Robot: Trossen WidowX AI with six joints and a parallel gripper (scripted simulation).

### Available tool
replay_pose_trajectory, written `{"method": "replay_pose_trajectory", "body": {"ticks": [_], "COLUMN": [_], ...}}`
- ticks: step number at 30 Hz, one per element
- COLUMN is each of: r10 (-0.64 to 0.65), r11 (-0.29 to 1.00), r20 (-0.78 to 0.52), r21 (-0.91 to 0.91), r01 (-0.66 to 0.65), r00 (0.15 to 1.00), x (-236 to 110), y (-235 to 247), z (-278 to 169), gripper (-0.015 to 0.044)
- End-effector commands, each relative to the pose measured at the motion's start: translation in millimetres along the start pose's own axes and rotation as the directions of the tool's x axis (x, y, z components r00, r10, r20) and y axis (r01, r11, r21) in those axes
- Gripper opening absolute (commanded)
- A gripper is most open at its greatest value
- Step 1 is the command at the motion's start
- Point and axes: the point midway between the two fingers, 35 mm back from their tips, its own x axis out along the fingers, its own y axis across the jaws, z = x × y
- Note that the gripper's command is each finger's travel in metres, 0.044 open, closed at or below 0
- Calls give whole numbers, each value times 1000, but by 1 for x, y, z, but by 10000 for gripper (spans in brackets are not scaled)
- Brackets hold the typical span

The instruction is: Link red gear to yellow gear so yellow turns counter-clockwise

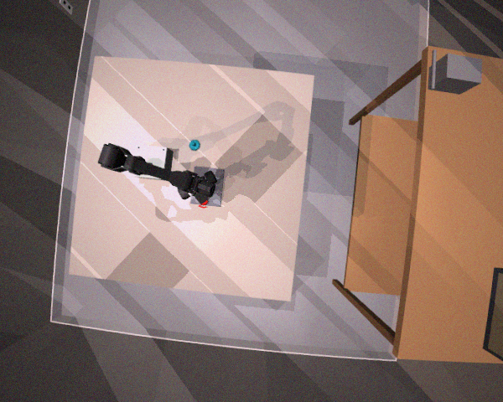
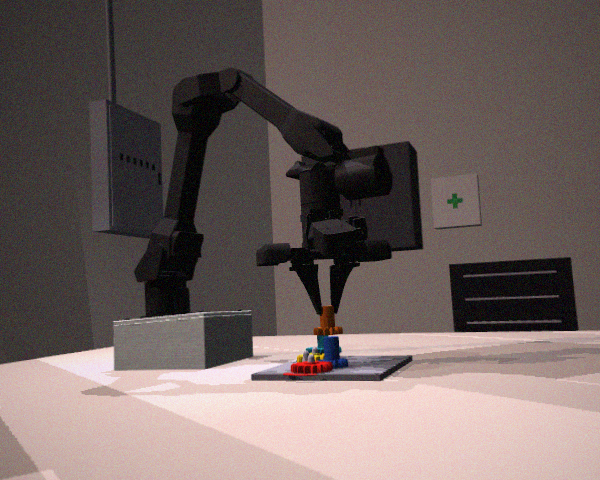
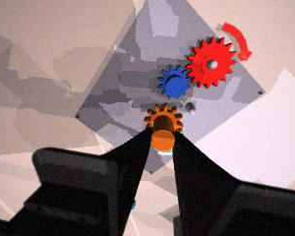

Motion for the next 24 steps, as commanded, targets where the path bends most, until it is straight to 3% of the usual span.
{"method": "replay_pose_trajectory", "body": {"ticks": [1,9,24], "r10": [-7,-7,-7], "r11": [999,1000,917], "r20": [-1,-1,-1], "r21": [-52,20,400], "r01": [7,7,7], "r00": [1000,1000,1000], "x": [8,18,33], "y": [-1,-1,-2], "z": [0,1,0], "gripper": [0,0,0]}}
